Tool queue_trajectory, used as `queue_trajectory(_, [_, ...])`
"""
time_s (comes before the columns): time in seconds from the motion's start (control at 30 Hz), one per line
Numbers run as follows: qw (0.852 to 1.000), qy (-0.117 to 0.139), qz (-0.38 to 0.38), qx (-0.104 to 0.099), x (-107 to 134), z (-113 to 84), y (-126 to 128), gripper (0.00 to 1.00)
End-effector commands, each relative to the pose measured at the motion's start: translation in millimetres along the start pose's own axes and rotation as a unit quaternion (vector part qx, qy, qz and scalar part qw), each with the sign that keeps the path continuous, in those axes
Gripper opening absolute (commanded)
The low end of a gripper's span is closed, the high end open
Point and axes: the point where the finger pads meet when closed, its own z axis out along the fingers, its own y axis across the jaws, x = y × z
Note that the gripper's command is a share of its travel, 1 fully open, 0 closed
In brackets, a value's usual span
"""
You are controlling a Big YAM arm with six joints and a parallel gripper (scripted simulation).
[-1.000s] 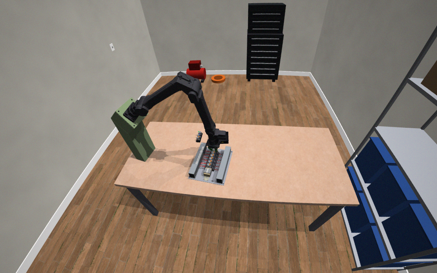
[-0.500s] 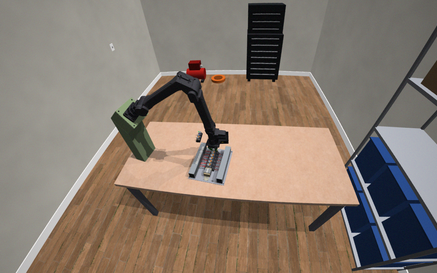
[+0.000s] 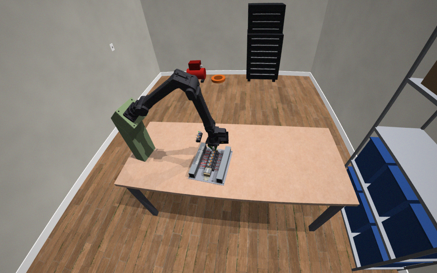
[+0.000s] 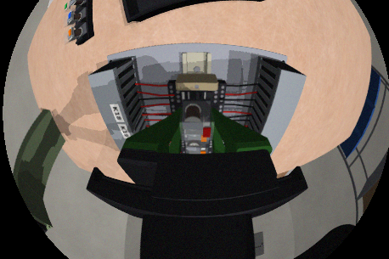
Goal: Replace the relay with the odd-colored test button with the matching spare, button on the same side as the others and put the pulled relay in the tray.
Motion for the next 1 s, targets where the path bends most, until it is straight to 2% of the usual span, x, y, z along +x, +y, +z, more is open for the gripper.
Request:
queue_trajectory(0.0, [1.0, -0.008, 0.002, 0.015, -8.7, -18.4, -14.4, 0.0])
queue_trajectory(0.97, [1.0, -0.009, 0.001, 0.014, -9.6, -23.3, -12.4, 0.0])
